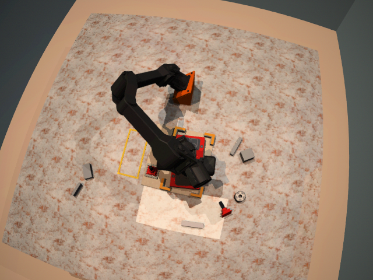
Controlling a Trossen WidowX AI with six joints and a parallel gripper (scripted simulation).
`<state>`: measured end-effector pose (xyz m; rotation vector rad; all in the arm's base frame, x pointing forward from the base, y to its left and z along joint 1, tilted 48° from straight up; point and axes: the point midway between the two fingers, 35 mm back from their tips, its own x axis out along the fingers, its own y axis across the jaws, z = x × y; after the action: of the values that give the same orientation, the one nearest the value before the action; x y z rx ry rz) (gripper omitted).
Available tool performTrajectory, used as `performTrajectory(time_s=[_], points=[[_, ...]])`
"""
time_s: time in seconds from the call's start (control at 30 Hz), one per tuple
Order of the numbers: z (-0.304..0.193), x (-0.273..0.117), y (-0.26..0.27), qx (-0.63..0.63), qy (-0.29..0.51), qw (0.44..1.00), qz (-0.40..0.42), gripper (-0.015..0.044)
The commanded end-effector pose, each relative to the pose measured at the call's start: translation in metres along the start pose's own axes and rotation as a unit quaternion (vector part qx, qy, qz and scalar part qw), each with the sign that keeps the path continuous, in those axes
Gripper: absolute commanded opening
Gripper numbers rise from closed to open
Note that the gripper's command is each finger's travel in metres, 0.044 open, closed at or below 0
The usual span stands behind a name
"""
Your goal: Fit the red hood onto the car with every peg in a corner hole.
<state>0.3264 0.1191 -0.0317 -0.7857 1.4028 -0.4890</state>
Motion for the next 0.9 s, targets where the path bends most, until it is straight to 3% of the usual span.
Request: performTrajectory(time_s=[0.0, 0.87], points=[[0.000, 0.002, 0.000, -0.002, -0.001, 1.000, -0.001, 0.0000], [0.001, 0.012, 0.000, -0.002, -0.001, 1.000, -0.002, 0.0000]])
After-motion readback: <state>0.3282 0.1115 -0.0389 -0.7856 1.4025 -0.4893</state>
